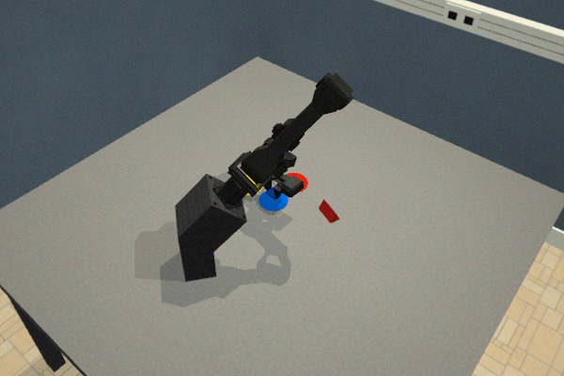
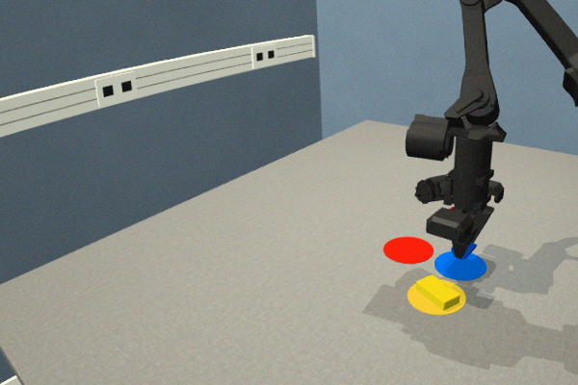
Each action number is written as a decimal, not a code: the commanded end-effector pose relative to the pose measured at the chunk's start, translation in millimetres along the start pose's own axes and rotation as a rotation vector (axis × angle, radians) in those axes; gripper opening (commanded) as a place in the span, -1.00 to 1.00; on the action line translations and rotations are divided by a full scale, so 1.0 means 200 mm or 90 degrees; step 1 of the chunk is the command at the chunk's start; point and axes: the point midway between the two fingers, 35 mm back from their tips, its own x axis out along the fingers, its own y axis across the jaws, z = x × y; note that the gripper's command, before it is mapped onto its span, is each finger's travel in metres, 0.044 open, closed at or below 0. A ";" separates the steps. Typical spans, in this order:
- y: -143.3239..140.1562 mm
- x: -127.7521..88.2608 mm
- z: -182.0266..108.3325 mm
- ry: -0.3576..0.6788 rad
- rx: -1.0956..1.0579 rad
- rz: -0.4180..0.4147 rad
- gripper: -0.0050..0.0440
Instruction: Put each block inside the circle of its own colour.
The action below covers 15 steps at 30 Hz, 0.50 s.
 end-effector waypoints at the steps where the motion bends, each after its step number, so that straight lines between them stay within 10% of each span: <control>1: 0.00 0.02 0.02 -0.004 0.002 0.002 -0.45; 15: 0.01 0.10 0.02 -0.006 0.003 0.003 -0.45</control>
